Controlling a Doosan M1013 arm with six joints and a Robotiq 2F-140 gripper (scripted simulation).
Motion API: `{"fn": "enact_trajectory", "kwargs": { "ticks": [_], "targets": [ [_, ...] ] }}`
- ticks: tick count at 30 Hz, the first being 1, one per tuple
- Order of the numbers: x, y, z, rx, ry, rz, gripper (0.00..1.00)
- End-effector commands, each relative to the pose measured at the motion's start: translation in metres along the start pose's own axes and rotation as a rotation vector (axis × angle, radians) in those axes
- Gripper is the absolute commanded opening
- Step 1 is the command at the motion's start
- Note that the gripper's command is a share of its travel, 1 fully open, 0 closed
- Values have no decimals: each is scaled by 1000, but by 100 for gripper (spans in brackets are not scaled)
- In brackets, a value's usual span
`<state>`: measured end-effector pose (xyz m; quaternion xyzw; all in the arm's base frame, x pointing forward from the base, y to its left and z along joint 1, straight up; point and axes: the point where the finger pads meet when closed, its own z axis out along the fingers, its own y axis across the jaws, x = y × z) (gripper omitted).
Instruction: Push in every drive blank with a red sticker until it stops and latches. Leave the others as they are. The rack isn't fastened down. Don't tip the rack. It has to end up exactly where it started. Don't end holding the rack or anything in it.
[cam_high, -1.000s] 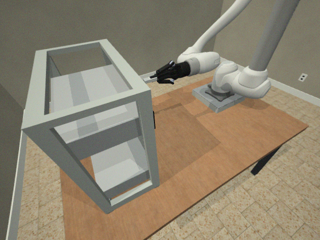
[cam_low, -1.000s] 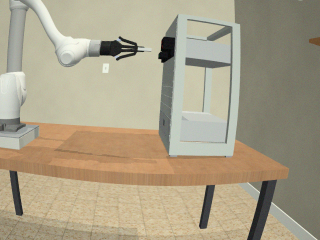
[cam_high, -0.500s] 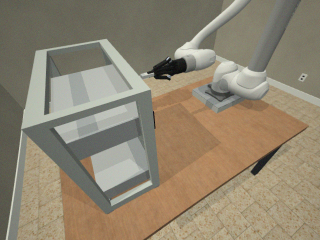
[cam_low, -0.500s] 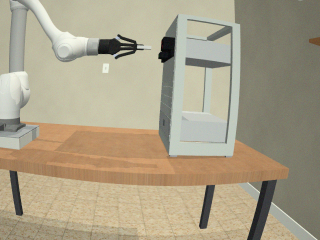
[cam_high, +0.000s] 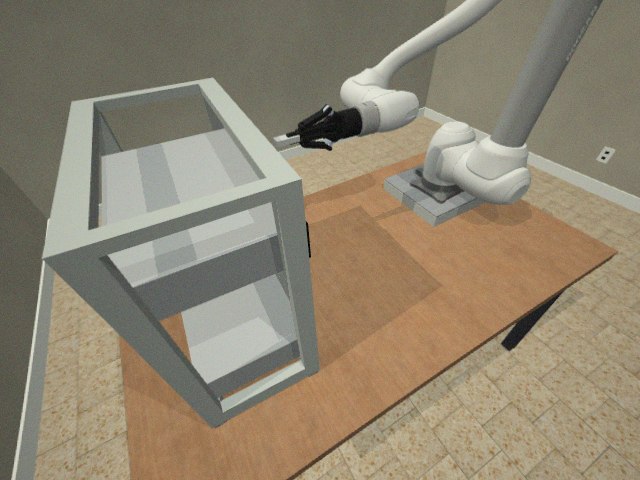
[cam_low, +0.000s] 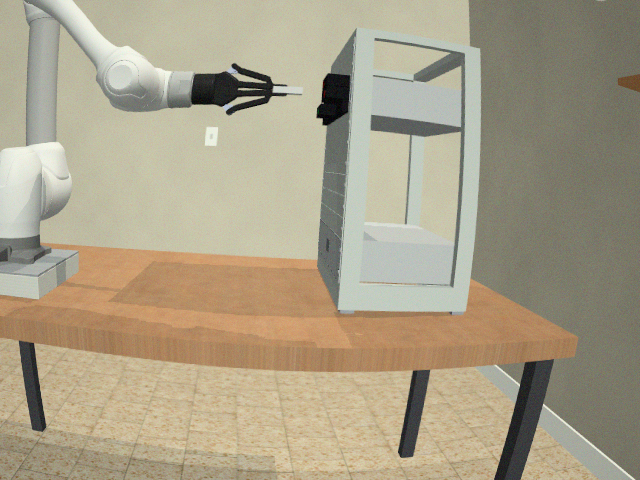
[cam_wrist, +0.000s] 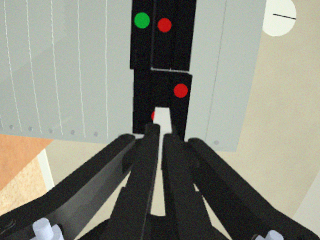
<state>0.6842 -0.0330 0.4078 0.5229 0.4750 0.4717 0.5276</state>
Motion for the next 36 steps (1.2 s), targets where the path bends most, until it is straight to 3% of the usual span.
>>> {"fn": "enact_trajectory", "kwargs": {
  "ticks": [1,6,14,36],
  "targets": [
    [-6,-1,-3,5,3,2,0],
    [-6,-1,1,5,3,2,0],
    [-6,-2,36,5,3,2,0],
    [-6,-2,36,5,3,2,0]
  ]
}}
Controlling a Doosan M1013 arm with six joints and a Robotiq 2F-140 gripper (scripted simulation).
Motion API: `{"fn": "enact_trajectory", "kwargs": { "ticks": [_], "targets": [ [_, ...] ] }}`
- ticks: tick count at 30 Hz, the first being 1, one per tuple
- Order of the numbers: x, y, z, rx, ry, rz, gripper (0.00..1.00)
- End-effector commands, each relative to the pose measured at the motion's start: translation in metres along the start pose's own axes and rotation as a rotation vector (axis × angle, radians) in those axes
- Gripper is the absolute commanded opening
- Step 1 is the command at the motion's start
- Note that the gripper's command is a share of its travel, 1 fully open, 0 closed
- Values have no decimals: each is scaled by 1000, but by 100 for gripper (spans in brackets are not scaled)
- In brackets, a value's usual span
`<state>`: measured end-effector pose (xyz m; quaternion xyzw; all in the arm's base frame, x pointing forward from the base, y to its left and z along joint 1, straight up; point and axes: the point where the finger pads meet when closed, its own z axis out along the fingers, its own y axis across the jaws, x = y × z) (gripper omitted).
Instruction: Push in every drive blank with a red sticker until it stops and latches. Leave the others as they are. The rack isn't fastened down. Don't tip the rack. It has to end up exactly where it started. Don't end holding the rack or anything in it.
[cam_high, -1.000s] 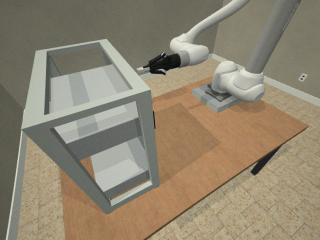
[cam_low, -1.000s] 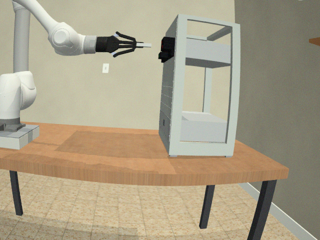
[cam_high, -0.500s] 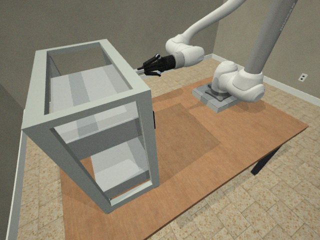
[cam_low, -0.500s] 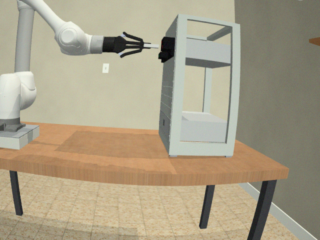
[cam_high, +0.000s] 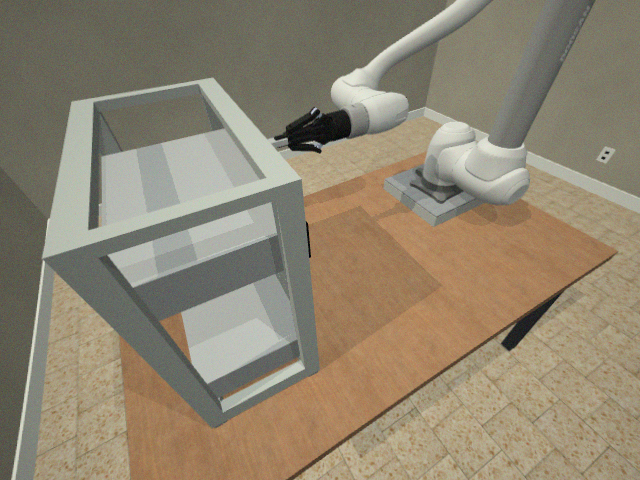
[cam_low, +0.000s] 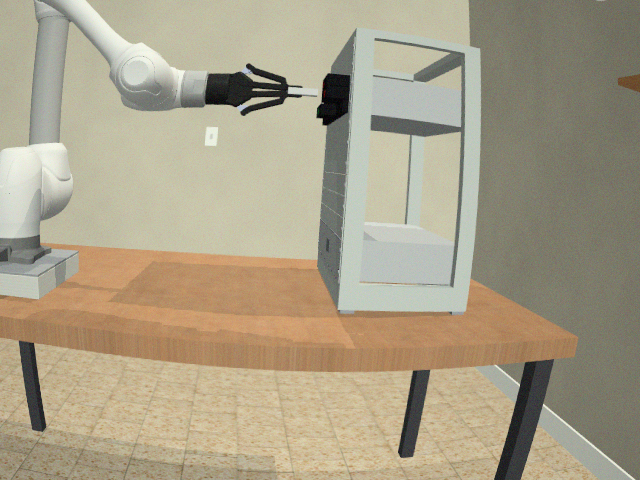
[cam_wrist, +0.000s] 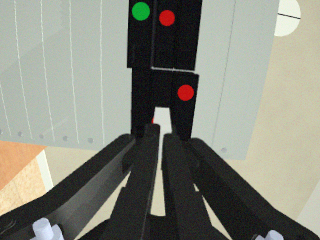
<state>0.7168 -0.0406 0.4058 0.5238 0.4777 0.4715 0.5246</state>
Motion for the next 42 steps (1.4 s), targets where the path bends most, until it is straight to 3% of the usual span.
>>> {"fn": "enact_trajectory", "kwargs": {
  "ticks": [1,42],
  "targets": [
    [-2,1,3,-2,-1,2,0],
    [-4,-2,9,-2,-1,2,0]
  ]
}}
